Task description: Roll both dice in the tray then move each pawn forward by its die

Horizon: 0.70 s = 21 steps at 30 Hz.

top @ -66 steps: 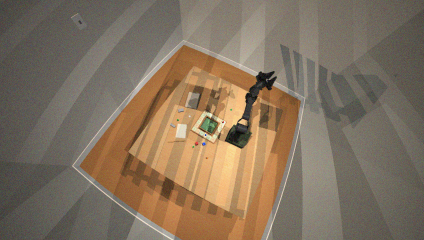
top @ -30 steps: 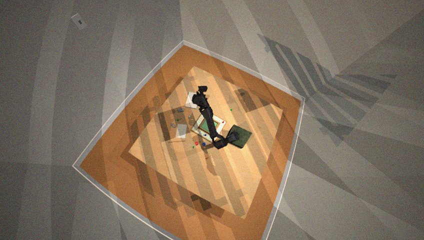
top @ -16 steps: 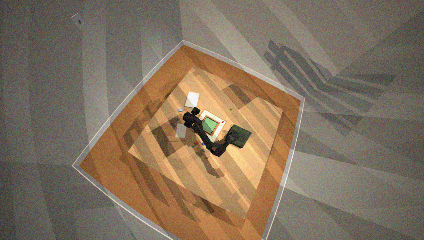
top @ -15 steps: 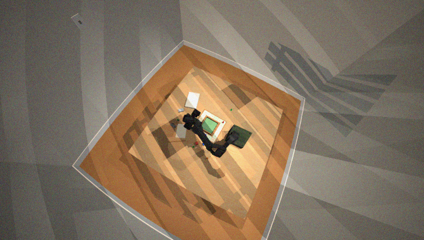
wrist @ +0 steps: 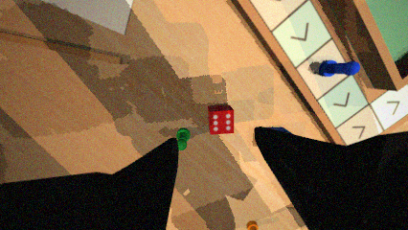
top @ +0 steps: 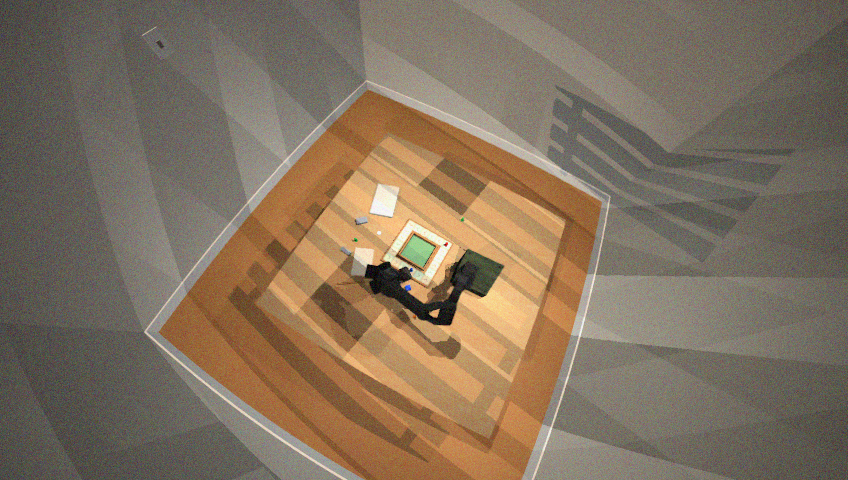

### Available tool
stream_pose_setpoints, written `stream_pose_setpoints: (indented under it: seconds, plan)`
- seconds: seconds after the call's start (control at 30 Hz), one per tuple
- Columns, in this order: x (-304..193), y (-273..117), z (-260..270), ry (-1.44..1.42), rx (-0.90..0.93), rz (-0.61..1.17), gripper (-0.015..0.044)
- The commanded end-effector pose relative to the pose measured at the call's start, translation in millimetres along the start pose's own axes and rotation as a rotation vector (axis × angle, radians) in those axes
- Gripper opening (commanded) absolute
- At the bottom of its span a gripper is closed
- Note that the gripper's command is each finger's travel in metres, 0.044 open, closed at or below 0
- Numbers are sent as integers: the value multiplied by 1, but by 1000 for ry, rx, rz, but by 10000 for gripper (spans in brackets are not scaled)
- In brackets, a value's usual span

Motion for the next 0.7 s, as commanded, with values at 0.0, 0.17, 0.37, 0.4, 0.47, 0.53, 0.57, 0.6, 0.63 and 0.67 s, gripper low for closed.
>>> stream_pose_setpoints:
  seconds: [0.0,0.17,0.37,0.4,0.47,0.53,0.57,0.6,0.63,0.67]
  plan:
    - [-4,2,-8,57,-11,29,275]
    - [-4,10,-8,57,-11,29,275]
    - [-4,23,-8,57,-10,29,275]
    - [-4,28,-9,57,-10,30,275]
    - [-5,33,-9,57,-10,30,275]
    - [-5,33,-9,57,-10,30,275]
    - [-5,34,-9,57,-10,30,275]
    - [-4,35,-9,57,-10,30,275]
    - [-4,37,-9,57,-10,30,275]
    - [-4,39,-9,57,-10,30,275]
Point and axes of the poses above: the point midway between the two fingers, 35 mm back from their tips, its own y axis out along the fingers, its own z axis across the jaws, x = y × z, the point moved 8 cm from there along -y, back along the fingers, and after that the axes turned 2 degrees about y, right-handed, at the moved point
